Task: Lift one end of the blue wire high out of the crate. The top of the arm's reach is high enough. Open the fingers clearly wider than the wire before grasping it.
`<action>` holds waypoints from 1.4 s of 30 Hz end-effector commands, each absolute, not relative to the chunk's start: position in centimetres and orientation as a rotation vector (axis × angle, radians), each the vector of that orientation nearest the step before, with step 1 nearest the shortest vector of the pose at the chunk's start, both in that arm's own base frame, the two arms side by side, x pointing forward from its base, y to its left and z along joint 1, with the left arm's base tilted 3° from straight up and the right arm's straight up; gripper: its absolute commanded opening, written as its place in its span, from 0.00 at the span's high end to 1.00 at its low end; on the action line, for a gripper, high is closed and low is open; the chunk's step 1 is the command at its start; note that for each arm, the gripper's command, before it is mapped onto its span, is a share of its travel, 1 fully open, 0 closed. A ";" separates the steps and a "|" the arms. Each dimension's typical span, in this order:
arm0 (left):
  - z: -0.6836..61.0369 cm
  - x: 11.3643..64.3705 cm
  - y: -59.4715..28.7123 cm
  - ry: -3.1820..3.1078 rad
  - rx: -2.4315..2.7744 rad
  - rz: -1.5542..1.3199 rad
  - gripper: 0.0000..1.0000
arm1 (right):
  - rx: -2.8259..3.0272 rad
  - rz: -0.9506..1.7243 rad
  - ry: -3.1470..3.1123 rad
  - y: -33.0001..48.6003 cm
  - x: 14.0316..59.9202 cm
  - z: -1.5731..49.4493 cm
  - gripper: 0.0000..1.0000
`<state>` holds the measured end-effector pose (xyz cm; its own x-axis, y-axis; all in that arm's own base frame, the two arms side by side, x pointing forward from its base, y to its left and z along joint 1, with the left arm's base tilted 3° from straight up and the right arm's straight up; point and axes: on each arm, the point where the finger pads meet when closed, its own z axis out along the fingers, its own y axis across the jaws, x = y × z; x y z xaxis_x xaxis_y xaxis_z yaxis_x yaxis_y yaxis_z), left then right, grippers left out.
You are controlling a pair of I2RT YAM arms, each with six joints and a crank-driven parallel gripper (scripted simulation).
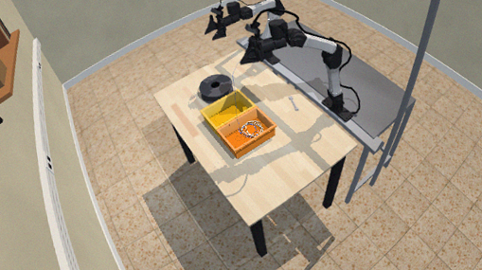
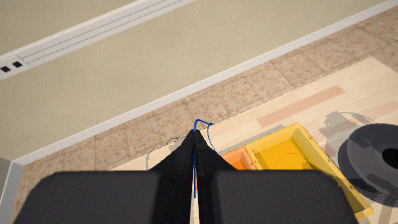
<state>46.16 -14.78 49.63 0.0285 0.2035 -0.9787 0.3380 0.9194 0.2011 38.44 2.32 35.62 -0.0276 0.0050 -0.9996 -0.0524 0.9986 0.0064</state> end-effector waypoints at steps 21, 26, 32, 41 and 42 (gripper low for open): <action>53.4 46.0 -13.4 1.486 0.392 -0.102 1.00 | -0.040 0.040 1.570 2.0 38.2 36.0 0.00; 53.2 46.0 -13.5 1.486 0.392 -0.102 1.00 | -0.040 0.040 1.570 2.0 38.2 36.0 0.00; 52.9 46.1 -13.6 1.486 0.392 -0.102 1.00 | -0.040 0.040 1.570 2.0 38.2 36.0 0.00; 52.9 46.1 -13.6 1.486 0.392 -0.102 1.00 | -0.040 0.040 1.570 2.0 38.2 36.0 0.00; 52.9 46.1 -13.6 1.486 0.392 -0.102 1.00 | -0.040 0.040 1.570 2.0 38.2 36.0 0.00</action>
<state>46.09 -13.89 52.65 0.0879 0.1845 -0.9789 0.3112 0.9284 0.2029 38.44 2.32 35.62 -0.0276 0.0050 -0.9996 -0.0525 0.9986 0.0064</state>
